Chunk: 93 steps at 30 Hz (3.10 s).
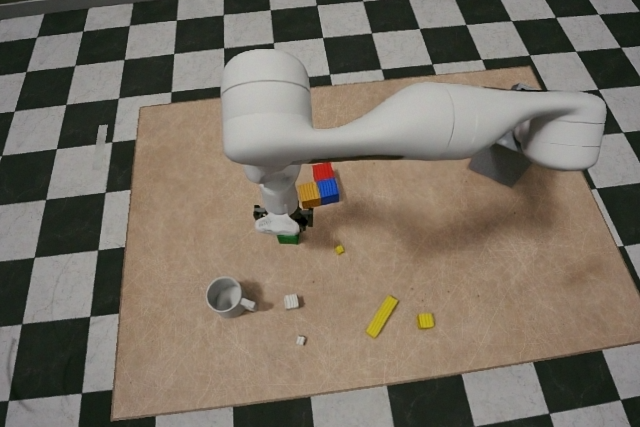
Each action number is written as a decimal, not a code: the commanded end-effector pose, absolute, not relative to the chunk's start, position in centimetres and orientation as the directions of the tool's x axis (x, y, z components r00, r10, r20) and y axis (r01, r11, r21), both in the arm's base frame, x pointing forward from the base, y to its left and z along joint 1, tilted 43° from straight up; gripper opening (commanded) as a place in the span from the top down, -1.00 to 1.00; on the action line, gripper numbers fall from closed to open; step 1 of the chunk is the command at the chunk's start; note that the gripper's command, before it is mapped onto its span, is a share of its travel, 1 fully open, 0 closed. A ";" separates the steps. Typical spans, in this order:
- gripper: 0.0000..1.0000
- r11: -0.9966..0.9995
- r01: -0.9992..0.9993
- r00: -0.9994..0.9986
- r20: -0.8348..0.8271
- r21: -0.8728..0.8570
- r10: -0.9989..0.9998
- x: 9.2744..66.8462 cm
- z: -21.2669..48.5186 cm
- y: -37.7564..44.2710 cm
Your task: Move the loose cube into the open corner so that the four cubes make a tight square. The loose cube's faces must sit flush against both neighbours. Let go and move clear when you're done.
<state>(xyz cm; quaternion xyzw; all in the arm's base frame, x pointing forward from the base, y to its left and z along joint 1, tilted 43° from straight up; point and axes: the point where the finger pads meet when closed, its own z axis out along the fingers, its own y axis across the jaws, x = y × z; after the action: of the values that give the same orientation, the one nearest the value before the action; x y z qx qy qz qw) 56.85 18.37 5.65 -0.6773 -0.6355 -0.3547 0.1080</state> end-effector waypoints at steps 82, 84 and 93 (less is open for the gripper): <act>0.80 -0.168 0.939 -0.058 0.619 0.301 0.783 57.9 2.9 20.5; 0.80 -0.168 0.939 -0.058 0.619 0.301 0.783 57.9 2.9 20.5; 0.80 -0.168 0.939 -0.058 0.619 0.301 0.783 57.9 2.9 20.5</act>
<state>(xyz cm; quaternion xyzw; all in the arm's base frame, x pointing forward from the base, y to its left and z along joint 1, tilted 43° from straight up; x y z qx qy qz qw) 57.90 20.54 2.92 -0.6775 -0.6355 -0.3536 0.1102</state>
